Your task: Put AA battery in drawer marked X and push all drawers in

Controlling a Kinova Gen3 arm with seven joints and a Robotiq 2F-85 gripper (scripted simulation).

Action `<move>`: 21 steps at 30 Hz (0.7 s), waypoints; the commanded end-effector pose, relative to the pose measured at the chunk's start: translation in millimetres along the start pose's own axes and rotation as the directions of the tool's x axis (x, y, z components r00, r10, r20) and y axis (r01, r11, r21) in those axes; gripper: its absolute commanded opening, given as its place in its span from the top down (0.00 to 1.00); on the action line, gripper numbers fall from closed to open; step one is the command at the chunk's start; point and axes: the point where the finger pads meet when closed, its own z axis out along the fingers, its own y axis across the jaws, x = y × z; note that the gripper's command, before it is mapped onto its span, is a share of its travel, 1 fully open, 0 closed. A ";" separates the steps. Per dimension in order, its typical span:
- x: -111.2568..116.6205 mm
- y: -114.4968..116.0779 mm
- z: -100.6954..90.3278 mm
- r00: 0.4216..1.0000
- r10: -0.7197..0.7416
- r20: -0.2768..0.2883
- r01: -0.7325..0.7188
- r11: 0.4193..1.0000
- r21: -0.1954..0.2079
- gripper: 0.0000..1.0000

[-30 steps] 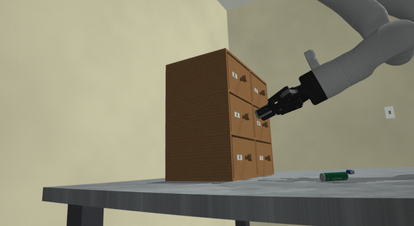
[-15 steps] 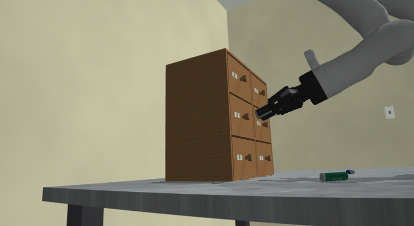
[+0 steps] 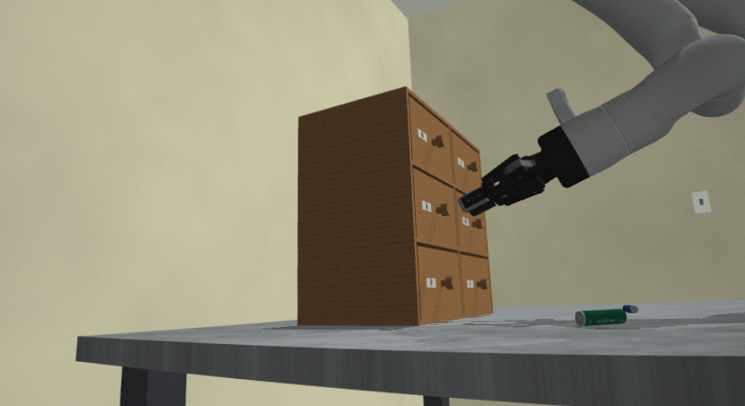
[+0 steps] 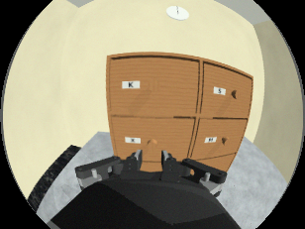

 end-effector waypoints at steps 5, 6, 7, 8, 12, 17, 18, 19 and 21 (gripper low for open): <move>1.0 -0.2 0.0 1.000 0.001 -0.002 -0.001 1.000 0.000 0.67; 1.0 -0.2 0.0 1.000 0.001 -0.002 -0.001 1.000 0.000 0.67; 1.0 -0.2 0.0 1.000 0.001 -0.002 -0.001 1.000 0.000 0.67; 1.0 -0.2 0.0 1.000 0.001 -0.002 -0.001 1.000 0.000 0.67; 1.0 -0.2 0.0 1.000 0.001 -0.002 -0.001 1.000 0.000 0.67; 1.6 -0.2 1.7 1.000 0.001 -0.002 -0.001 1.000 0.000 0.67; 1.9 -0.2 2.5 1.000 0.001 -0.002 -0.001 1.000 0.000 0.67; 2.2 -0.2 3.4 1.000 0.001 -0.002 -0.001 1.000 0.000 0.67; 3.0 -0.2 5.6 1.000 0.001 -0.002 -0.001 1.000 0.000 0.67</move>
